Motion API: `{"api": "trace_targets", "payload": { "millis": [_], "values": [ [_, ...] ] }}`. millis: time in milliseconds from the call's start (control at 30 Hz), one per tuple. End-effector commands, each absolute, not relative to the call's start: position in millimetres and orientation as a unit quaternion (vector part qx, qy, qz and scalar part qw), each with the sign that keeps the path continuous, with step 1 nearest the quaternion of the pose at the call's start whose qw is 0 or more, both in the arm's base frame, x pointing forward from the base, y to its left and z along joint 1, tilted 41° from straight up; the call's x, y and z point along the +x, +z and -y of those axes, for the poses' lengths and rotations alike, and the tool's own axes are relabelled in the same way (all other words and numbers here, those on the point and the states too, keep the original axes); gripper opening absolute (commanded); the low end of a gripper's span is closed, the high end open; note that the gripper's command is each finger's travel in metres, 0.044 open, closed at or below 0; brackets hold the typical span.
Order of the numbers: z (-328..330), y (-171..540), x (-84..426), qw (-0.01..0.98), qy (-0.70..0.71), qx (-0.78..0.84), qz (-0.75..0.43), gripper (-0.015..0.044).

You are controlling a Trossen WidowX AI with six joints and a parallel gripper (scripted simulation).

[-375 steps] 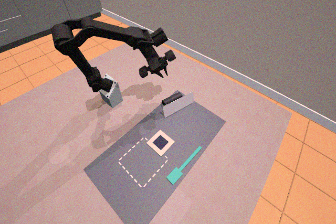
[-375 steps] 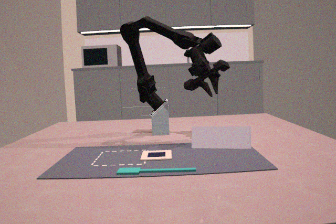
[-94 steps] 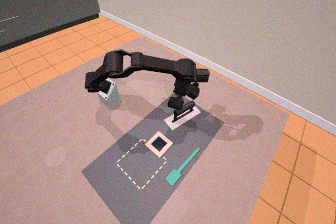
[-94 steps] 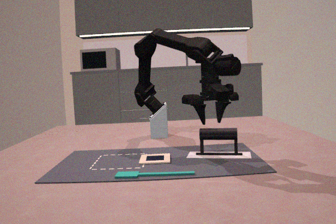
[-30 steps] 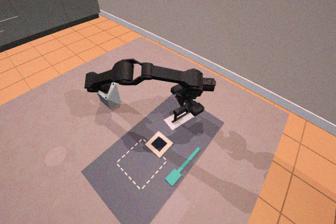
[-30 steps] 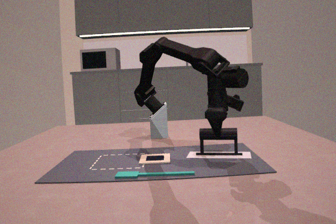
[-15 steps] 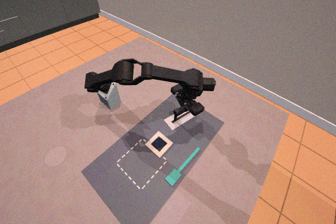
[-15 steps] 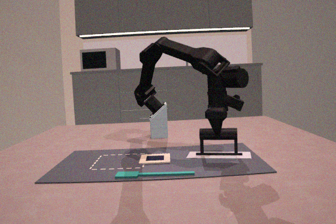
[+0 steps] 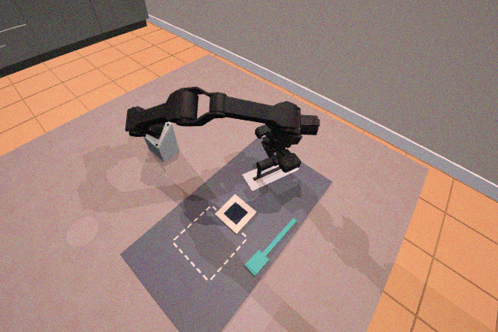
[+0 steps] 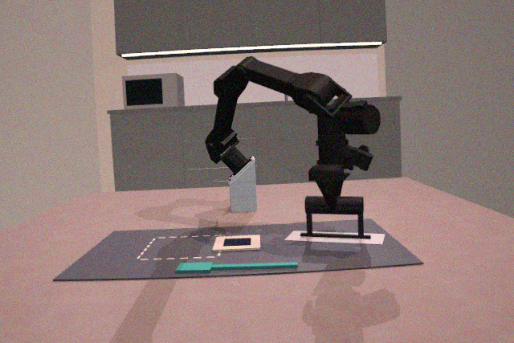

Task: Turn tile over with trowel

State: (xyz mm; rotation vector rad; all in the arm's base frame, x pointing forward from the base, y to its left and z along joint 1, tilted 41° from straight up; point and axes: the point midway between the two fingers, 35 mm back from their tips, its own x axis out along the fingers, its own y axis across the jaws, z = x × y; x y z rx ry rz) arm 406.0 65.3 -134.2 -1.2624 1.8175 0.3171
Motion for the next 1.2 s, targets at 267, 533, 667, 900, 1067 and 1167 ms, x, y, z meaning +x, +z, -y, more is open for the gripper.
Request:
{"api": "trace_targets", "payload": {
  "millis": [267, 533, 667, 900, 1067, 1167],
  "values": [
    [-65.3, -134.0, 406.5, 0.516, 0.005, -0.429, -0.741, 0.0130],
    [-65.3, -133.9, 406.5, 0.563, -0.081, -0.366, -0.737, 0.0130],
    [-65.3, -133.9, 406.5, 0.583, -0.124, -0.333, -0.731, 0.0130],
    [-65.3, -134.0, 406.6, 0.614, -0.199, -0.271, -0.714, 0.0130],
    [-65.3, -134.0, 406.6, 0.632, -0.250, -0.225, -0.698, 0.0130],
    [-65.3, -134.0, 406.6, 0.637, -0.265, -0.212, -0.692, 0.0130]
  ]
}}
